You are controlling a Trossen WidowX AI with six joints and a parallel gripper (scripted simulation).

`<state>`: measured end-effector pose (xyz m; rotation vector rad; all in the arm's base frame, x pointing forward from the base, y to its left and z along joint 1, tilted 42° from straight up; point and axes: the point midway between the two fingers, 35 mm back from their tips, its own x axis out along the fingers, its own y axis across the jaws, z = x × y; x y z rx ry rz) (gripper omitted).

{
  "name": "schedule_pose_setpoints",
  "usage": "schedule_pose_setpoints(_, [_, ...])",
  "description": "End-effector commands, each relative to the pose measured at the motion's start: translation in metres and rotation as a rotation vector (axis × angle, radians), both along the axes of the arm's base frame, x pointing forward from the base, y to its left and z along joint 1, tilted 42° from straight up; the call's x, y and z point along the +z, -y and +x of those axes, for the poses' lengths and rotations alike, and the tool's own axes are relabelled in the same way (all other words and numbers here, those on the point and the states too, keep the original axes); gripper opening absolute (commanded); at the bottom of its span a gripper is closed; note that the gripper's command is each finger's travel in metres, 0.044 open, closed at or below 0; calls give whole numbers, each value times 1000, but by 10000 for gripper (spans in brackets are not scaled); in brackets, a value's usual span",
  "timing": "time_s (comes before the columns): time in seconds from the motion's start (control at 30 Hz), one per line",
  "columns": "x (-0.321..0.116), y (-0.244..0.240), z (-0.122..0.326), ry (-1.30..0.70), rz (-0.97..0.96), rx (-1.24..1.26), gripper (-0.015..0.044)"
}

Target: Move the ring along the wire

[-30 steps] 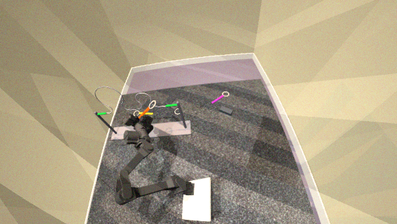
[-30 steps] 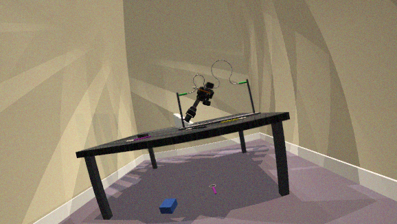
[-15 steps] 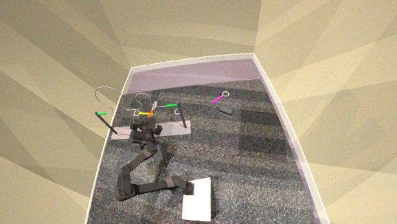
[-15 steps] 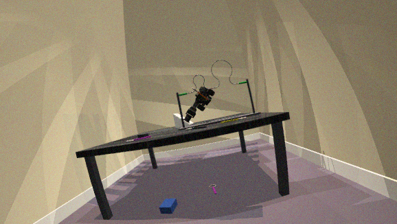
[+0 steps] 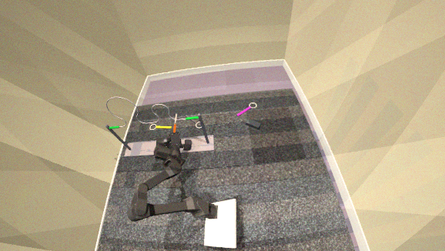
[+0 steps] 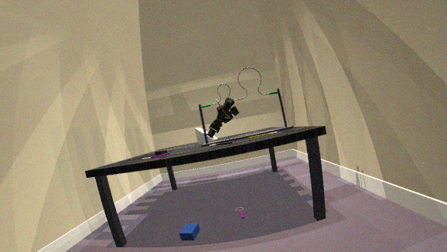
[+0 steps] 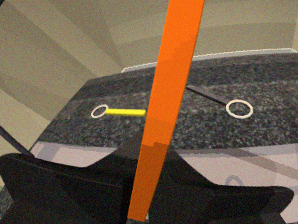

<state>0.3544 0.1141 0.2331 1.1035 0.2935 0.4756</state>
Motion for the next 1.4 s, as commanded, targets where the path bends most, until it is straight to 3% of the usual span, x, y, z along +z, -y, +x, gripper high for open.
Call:
schedule_pose_setpoints(0.0, [-14,6,0,-1,-74,-4,-150])
schedule_pose_setpoints(0.6, [-54,37,6,23,-337,-25,-150])
schedule_pose_setpoints(1.37, [-74,59,10,28,-393,-30,-150])
